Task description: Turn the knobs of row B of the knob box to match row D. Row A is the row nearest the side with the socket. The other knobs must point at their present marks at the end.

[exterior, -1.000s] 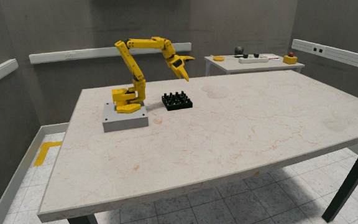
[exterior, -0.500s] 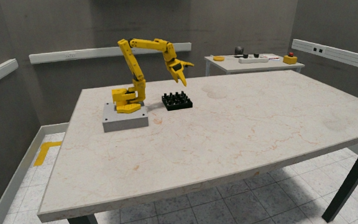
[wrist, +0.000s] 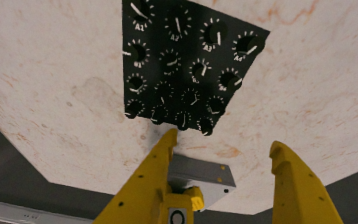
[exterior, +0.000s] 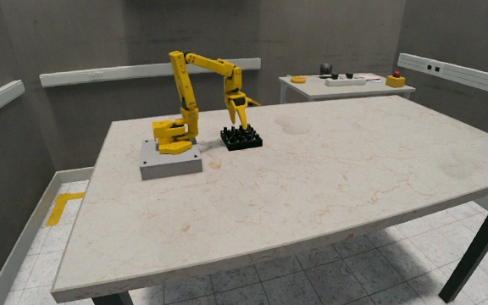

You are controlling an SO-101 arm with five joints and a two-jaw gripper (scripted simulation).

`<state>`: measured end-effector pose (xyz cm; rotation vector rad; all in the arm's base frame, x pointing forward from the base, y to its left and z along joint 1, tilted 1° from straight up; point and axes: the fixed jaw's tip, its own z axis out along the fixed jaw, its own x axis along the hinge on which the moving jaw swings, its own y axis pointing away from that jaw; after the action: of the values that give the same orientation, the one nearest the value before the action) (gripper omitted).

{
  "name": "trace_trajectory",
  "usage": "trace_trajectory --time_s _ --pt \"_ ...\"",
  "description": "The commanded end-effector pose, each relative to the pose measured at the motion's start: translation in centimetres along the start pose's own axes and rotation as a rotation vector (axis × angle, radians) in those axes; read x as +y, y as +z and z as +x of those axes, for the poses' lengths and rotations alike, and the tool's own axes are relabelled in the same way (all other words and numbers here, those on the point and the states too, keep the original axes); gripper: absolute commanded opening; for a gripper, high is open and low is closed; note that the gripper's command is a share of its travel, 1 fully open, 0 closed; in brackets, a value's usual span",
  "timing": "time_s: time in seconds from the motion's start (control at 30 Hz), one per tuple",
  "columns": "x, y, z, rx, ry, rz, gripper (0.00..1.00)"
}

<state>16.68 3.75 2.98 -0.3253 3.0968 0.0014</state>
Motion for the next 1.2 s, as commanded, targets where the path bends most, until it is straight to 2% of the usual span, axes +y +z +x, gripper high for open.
trace_trajectory --time_s 0.0,0.53,1.03,1.17 --pt "0.0 0.0 0.1 0.017 0.0 -0.002 0.4" --pt "0.2 0.0 0.0 0.017 0.116 -0.001 0.35" --pt "1.0 0.0 -0.3 0.017 0.563 0.002 0.18" --pt "1.1 0.0 -0.3 0.017 0.617 0.003 0.16"
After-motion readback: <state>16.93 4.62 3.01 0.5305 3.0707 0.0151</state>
